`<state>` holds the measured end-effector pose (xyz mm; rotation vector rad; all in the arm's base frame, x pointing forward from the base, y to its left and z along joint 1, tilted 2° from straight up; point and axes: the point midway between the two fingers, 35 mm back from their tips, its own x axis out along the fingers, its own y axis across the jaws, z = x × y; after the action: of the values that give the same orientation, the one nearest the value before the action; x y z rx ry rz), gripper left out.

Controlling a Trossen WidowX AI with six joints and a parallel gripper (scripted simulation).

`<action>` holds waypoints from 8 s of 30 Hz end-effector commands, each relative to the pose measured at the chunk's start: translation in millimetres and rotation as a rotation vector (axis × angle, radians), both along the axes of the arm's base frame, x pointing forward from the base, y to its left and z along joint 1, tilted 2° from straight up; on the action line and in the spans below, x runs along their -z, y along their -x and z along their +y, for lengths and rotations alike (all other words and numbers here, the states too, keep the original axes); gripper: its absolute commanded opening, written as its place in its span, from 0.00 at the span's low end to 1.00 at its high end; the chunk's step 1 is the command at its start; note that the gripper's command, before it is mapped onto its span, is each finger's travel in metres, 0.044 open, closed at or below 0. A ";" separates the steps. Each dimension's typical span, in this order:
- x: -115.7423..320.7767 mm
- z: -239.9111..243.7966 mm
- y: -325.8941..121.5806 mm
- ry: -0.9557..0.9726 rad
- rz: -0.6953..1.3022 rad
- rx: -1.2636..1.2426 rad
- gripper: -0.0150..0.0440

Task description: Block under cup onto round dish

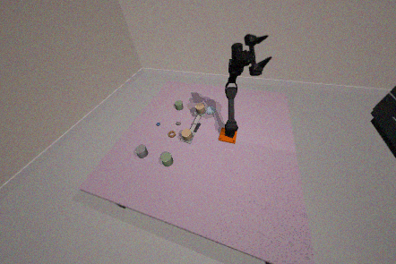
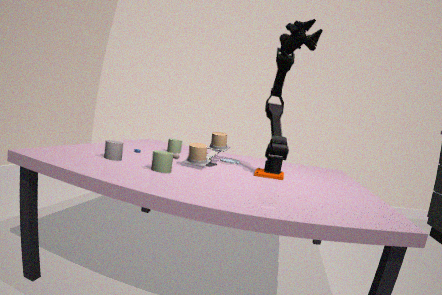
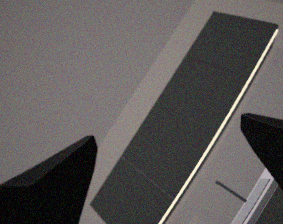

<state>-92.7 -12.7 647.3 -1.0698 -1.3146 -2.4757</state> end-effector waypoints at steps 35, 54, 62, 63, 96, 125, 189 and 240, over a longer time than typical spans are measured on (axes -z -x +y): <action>66.2 146.6 -37.9 0.161 -0.119 0.840 1.00; 144.5 196.2 -119.8 0.385 -0.373 1.401 1.00; 182.3 197.9 -159.8 0.520 -0.505 1.605 1.00; 187.2 197.3 -164.7 0.539 -0.522 1.628 1.00; 356.0 83.4 -268.1 1.473 -1.144 1.962 1.00; 403.2 58.2 -287.7 1.708 -1.584 1.469 1.00; 519.1 186.1 -371.8 0.737 -2.147 0.155 1.00; 568.4 188.3 -371.8 0.737 -2.147 0.155 0.60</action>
<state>279.6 175.8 79.2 2.4652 -2.2365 -2.5438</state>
